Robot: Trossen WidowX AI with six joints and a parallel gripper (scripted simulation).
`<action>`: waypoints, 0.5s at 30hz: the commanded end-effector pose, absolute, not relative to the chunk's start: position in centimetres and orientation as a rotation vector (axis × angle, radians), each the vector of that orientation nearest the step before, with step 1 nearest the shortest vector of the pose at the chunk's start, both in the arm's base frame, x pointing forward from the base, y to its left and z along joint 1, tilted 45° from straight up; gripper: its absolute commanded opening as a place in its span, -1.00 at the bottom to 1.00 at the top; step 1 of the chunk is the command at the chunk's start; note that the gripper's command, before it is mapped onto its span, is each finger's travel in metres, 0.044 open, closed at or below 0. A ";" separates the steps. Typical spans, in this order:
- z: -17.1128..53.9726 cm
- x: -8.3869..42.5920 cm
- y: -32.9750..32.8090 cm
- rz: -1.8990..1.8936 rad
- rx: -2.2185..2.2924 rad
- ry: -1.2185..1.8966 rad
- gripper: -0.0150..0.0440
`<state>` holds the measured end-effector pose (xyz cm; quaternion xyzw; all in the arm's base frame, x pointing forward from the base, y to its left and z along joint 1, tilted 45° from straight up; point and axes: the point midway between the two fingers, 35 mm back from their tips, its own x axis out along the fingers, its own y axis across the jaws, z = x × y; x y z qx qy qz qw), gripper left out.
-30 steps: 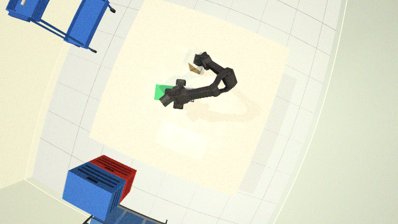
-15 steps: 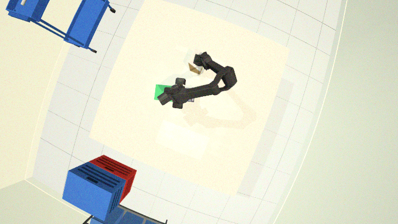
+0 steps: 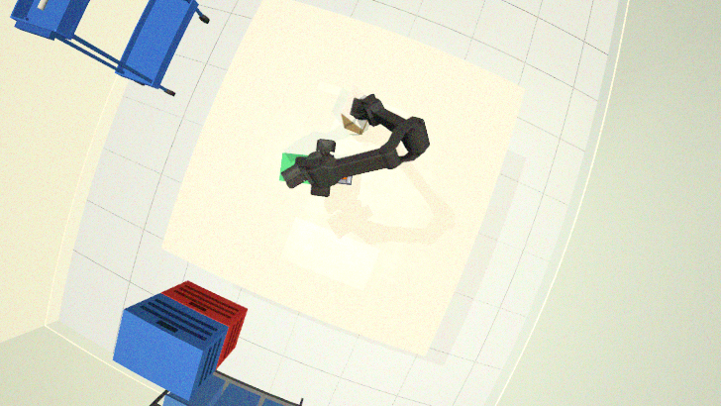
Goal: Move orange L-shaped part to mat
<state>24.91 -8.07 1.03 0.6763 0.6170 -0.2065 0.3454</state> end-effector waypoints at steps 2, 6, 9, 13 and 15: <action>1.9 24.9 -8.8 -0.533 1.749 1.595 -0.49; 2.4 24.8 -9.2 -0.533 1.748 1.595 -0.49; 2.7 24.7 -9.6 -0.533 1.748 1.595 -0.49; 3.1 24.6 -10.0 -0.534 1.748 1.595 -0.49; 3.4 24.6 -10.2 -0.534 1.748 1.595 -0.49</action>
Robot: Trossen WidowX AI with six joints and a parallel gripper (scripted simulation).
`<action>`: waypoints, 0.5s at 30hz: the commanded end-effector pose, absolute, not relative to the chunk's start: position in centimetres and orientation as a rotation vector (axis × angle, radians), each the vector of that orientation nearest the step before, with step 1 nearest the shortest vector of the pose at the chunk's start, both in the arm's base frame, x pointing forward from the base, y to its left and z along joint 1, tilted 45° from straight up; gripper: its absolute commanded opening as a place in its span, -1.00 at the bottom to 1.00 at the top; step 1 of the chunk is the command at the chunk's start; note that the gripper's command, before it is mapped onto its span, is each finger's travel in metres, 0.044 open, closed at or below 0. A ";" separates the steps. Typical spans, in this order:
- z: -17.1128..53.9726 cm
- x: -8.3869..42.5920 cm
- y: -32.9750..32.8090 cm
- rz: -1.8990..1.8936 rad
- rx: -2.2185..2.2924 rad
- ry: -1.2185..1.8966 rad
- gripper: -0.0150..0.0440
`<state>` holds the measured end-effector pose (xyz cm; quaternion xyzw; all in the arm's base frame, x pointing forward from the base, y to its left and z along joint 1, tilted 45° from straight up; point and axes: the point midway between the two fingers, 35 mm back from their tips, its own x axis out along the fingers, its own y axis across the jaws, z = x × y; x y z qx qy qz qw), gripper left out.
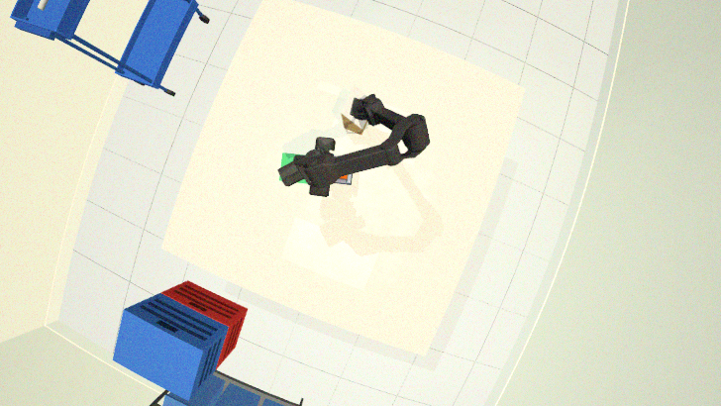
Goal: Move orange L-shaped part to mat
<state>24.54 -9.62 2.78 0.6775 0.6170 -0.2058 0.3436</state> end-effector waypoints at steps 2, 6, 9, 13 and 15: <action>3.6 24.5 -10.4 -0.534 1.748 1.595 -0.49; 4.0 24.4 -10.9 -0.534 1.748 1.595 -0.49; 4.4 24.3 -11.2 -0.535 1.748 1.596 -0.49; 4.3 24.3 -11.1 -0.534 1.748 1.596 -0.49; 4.4 24.3 -11.2 -0.535 1.748 1.596 -0.49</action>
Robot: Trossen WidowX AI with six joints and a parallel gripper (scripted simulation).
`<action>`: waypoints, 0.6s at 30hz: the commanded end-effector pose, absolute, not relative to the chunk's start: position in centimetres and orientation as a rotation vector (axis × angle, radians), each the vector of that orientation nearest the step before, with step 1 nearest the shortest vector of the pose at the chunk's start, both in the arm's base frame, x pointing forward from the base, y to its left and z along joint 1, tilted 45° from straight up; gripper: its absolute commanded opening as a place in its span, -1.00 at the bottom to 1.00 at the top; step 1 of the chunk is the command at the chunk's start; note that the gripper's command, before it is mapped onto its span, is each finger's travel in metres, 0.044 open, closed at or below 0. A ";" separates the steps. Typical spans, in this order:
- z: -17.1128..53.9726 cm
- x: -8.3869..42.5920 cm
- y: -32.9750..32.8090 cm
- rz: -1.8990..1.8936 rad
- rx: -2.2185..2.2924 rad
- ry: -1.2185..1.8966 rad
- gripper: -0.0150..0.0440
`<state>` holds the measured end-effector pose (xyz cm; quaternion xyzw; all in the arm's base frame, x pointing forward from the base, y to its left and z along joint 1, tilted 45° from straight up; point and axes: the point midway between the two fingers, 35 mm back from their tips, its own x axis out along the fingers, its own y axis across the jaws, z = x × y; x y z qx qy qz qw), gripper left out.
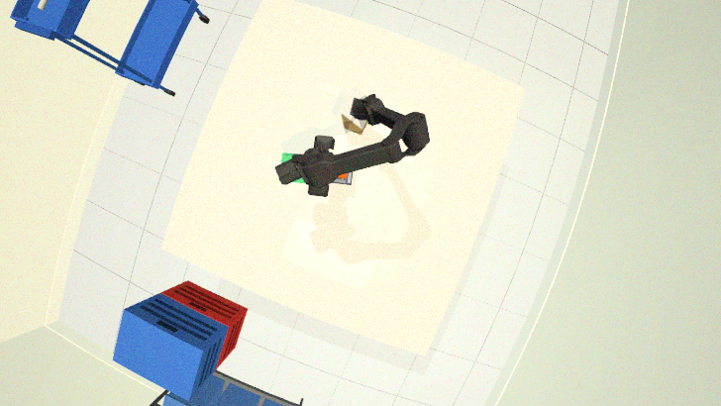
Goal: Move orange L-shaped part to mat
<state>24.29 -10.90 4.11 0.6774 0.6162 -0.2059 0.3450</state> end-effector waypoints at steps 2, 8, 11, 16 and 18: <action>4.5 24.3 -11.4 -0.535 1.748 1.596 -0.49; 3.5 24.4 -12.2 -0.535 1.747 1.595 -0.49; 2.6 24.5 -13.0 -0.535 1.747 1.594 -0.49; 1.1 24.7 -14.4 -0.536 1.746 1.593 -0.49; 0.6 24.8 -15.0 -0.536 1.745 1.593 -0.49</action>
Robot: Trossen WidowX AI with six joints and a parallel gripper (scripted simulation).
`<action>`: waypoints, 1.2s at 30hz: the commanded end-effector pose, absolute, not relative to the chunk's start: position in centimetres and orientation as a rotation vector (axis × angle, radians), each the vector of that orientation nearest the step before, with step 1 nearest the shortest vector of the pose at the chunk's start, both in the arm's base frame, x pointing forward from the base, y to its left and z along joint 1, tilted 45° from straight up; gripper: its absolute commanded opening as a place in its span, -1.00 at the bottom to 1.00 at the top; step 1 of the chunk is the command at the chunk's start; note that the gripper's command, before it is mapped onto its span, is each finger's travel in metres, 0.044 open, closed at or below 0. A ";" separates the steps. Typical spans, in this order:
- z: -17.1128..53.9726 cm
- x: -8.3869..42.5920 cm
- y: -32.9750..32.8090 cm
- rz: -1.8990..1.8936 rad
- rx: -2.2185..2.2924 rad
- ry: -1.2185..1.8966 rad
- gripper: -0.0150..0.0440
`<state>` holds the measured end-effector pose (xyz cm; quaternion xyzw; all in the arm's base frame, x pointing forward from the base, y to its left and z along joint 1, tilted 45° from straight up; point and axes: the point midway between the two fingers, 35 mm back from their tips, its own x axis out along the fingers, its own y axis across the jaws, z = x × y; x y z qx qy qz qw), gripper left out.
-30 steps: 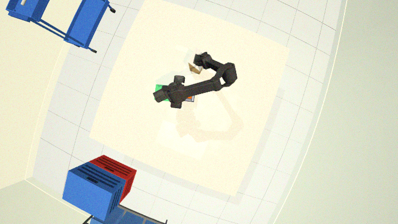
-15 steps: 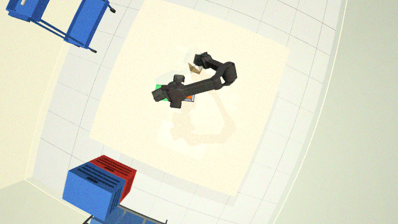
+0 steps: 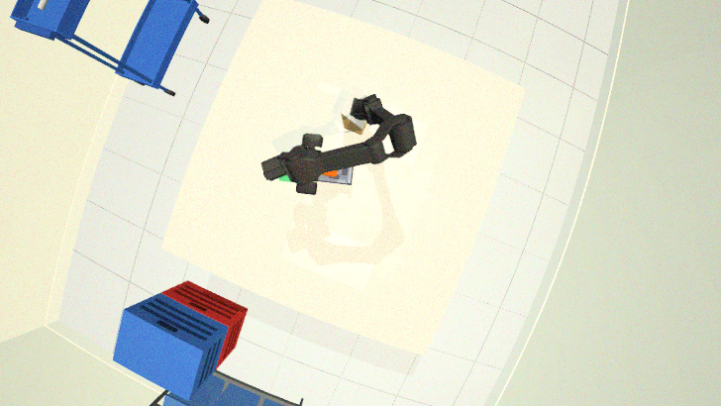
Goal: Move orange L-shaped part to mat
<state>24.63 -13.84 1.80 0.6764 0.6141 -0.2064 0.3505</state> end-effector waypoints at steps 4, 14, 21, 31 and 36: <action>-0.5 24.9 -16.1 -0.537 1.744 1.592 -0.49; -3.0 25.1 -18.9 -0.538 1.742 1.590 -0.49; -4.9 25.3 -20.9 -0.539 1.741 1.588 -0.49; -7.0 25.4 -23.3 -0.540 1.739 1.586 -0.49; -7.1 25.4 -23.2 -0.540 1.739 1.586 -0.49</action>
